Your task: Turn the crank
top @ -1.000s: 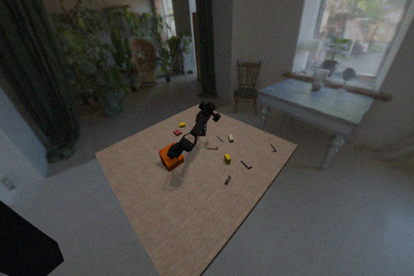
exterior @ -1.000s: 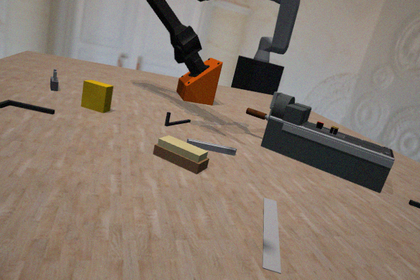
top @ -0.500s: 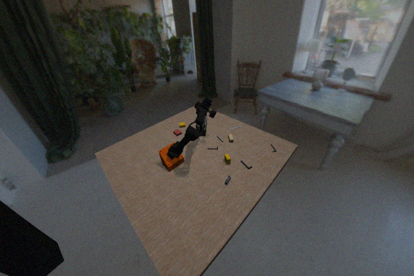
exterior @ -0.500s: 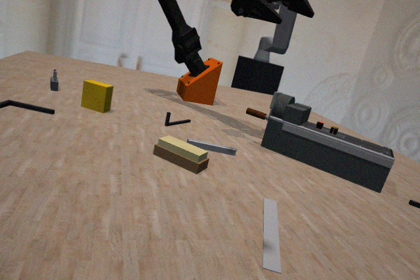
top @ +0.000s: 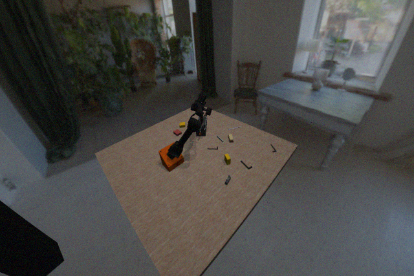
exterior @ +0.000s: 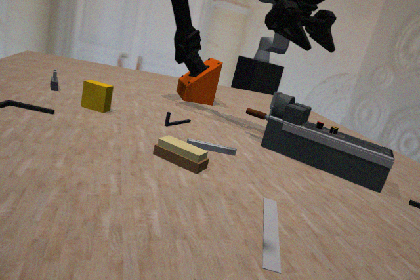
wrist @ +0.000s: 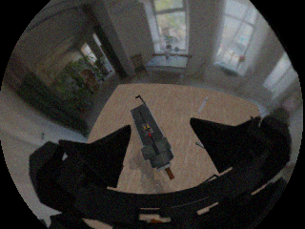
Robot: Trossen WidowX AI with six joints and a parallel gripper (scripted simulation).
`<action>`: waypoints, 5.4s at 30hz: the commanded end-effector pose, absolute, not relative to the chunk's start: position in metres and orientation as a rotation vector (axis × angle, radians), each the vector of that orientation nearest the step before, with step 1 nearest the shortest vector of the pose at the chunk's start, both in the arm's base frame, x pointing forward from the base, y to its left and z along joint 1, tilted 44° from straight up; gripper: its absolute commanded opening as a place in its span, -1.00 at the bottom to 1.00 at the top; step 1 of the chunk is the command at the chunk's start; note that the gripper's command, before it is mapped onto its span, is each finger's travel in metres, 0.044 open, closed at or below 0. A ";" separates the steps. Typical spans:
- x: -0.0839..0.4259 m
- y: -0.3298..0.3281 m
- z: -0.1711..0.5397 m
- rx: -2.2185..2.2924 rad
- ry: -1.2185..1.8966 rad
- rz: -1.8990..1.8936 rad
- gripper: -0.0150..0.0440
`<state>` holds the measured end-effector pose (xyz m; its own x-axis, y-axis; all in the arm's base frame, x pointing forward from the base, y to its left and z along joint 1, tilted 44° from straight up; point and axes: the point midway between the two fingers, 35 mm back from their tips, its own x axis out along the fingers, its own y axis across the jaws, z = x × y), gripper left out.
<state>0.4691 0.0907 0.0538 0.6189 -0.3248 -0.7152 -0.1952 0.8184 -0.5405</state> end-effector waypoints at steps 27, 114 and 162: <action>0.466 0.059 -0.059 -0.855 1.041 -0.119 1.00; 0.353 -0.017 -0.028 -0.863 1.076 0.201 1.00; 0.344 -0.054 -0.067 -0.865 1.077 0.200 0.29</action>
